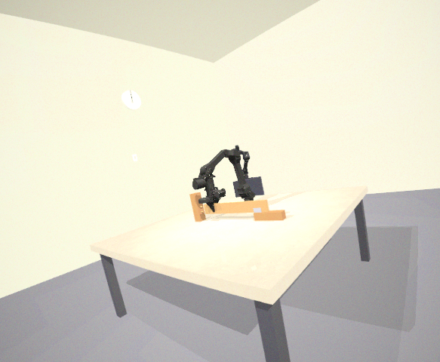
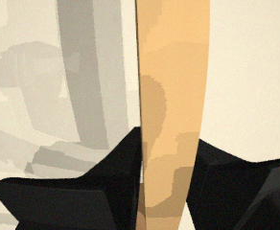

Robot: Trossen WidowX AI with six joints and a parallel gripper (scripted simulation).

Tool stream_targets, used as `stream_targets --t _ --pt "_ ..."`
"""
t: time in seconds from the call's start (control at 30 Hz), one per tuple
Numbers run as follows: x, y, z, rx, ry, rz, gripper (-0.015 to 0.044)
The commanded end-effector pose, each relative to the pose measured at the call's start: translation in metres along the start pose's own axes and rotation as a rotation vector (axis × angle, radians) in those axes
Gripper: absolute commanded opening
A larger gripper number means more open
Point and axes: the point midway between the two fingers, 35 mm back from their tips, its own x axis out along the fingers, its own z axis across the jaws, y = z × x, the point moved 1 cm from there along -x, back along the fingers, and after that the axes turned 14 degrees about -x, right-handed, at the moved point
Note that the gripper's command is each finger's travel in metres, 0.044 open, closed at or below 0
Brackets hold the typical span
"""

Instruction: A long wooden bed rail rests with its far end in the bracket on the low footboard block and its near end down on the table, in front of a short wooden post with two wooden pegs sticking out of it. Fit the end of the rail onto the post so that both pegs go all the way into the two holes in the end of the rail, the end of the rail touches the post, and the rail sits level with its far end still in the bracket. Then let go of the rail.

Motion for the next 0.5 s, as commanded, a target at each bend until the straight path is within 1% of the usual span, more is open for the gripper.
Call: stream_targets --t 0.0,0.47 --pt "-0.0008 0.0021 -0.0003 -0.001 0.003 0.002 0.0" --pt "-0.0012 0.0064 0.0008 -0.001 0.003 0.002 0.0"
